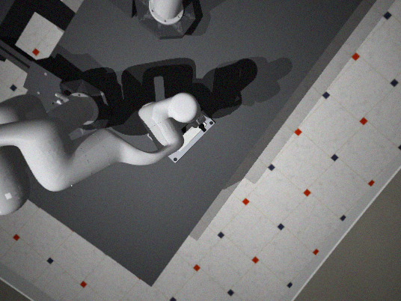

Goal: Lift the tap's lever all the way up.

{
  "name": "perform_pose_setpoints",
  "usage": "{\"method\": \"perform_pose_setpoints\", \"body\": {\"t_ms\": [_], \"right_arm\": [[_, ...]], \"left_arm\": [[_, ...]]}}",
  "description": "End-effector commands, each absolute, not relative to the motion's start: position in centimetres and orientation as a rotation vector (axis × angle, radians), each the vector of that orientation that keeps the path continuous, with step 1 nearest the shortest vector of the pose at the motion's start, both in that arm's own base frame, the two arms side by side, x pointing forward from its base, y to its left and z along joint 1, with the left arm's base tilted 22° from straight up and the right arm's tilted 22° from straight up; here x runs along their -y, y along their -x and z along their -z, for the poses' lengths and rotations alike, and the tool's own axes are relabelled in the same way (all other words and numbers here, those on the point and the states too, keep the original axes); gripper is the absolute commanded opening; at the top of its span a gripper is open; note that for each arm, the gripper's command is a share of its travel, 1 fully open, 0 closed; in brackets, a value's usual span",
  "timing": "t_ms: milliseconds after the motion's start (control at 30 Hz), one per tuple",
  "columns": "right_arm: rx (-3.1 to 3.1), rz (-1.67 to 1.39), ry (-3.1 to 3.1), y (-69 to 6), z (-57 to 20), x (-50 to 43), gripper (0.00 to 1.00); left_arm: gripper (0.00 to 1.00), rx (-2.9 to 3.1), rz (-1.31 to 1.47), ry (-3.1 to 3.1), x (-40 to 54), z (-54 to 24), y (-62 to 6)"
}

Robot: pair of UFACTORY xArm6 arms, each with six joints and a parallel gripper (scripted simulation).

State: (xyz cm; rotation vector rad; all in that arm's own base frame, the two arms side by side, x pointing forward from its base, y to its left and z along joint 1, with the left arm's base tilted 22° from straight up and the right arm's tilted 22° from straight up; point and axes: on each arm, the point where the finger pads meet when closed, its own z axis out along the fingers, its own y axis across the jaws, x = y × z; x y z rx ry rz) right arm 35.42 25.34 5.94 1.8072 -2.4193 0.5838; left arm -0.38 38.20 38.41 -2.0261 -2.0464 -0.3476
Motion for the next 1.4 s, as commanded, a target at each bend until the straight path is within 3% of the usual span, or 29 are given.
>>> {"method": "perform_pose_setpoints", "body": {"t_ms": [0,1367], "right_arm": [[2.424,-0.583,-1.811,-35.5,-6.2,-25.5,0.66],[2.424,-0.583,-1.811,-34.3,-12.5,-27.8,0.66]], "left_arm": [[1.00,2.044,0.351,2.024,-38.2,-38.6,0.4],[1.00,2.044,0.351,2.024,-38.2,-38.6,0.4]]}}
